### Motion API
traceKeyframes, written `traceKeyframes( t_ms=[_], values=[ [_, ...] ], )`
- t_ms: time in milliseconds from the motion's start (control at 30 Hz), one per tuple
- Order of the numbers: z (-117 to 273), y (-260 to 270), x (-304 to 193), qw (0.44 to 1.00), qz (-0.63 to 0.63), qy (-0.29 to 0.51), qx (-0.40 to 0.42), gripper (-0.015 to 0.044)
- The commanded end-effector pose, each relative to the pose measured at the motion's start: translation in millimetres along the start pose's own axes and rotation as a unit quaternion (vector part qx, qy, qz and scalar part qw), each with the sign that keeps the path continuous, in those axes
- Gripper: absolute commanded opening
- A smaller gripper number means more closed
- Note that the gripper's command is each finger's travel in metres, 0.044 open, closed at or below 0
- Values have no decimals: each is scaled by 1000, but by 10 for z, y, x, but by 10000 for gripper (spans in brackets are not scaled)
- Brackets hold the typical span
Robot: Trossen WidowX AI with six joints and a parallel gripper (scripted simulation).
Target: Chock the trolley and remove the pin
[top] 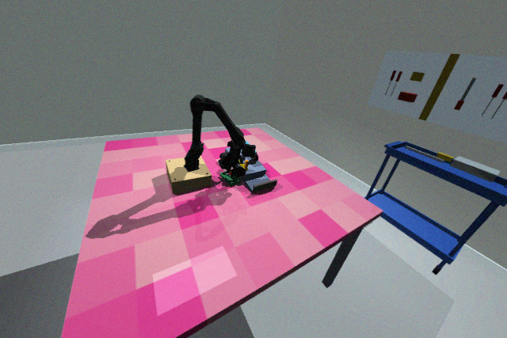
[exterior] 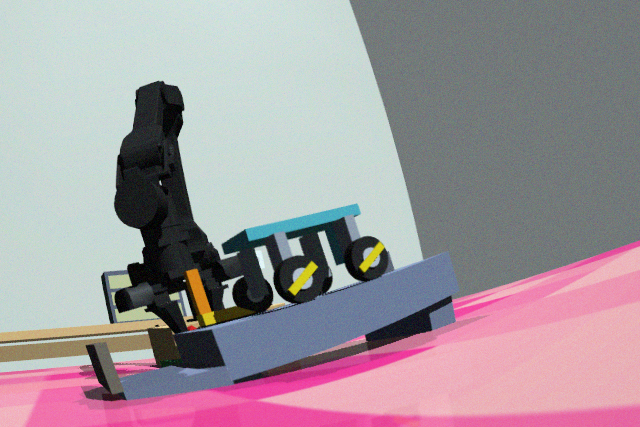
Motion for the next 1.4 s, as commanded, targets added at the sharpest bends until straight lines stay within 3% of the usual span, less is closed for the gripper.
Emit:
traceKeyframes(
  t_ms=[0, 1367],
  values=[
    [-5, 26, -14, 1000, 2, 3, 1, 190],
    [-44, 137, -57, 1000, 2, 3, 2, 190]
  ],
)
Point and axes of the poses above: the point midway between the two fingers, 35 mm back from their tips, its own z axis back along the fingers, its own y axis across the jaws, x = y × z, the point moved 1 cm from there along z, back along the fingers, and after that the axes turned 1 degree about z, right-handed, at the moved point
